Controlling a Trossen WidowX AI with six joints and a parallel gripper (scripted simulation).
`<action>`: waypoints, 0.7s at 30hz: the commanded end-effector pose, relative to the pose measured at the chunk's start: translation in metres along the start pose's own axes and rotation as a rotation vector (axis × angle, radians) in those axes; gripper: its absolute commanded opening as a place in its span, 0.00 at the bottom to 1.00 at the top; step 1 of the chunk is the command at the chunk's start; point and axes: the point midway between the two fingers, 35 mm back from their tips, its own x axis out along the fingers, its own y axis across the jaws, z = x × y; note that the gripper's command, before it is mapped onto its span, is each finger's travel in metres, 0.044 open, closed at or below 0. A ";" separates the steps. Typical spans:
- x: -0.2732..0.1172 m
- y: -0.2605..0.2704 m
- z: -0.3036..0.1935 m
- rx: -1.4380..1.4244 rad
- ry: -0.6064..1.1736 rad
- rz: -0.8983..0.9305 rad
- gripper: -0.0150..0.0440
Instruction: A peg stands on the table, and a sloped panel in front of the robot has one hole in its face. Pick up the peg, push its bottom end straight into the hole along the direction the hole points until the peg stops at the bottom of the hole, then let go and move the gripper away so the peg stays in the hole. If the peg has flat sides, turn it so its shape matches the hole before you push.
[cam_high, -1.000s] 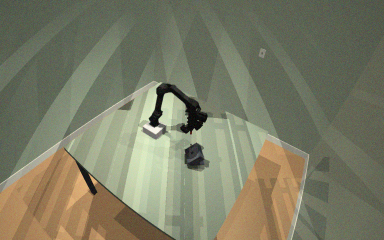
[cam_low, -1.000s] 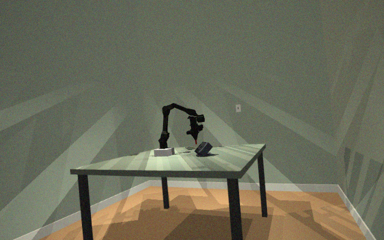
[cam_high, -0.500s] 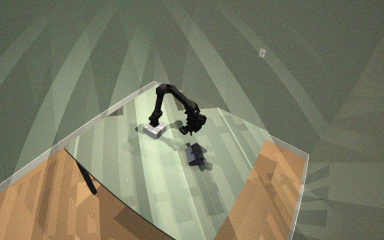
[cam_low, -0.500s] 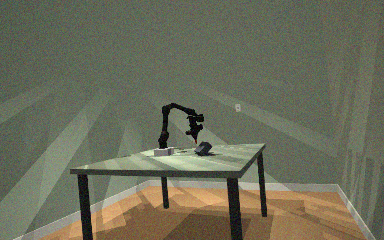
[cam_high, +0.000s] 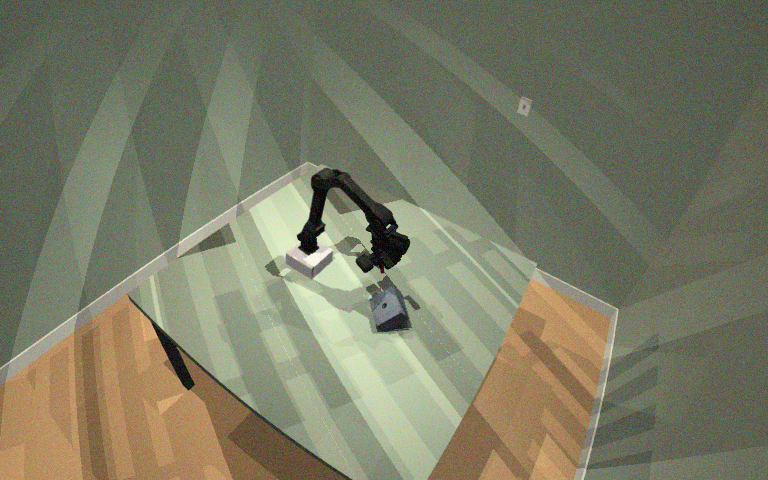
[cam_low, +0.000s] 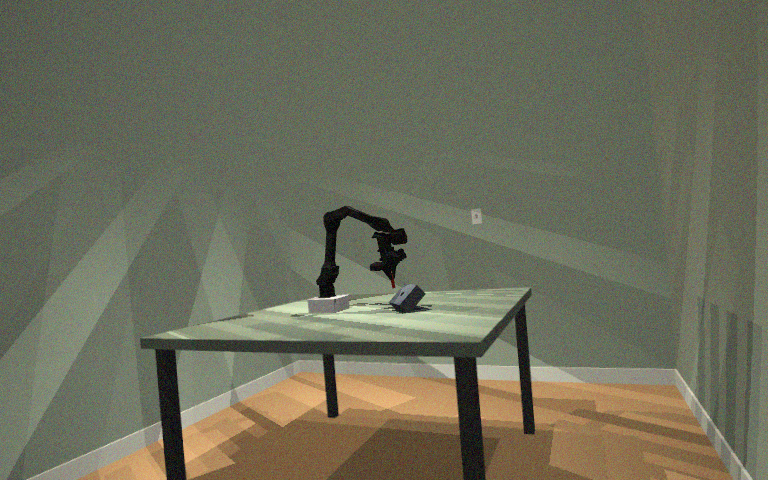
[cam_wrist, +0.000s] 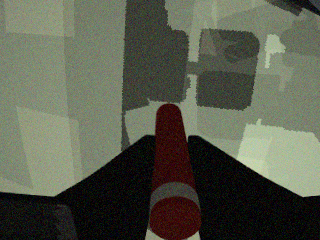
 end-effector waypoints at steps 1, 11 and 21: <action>-0.002 -0.003 0.004 0.036 -0.003 0.021 0.25; -0.006 -0.012 0.012 0.104 -0.009 0.055 0.25; -0.011 -0.021 0.019 0.171 -0.016 0.091 0.25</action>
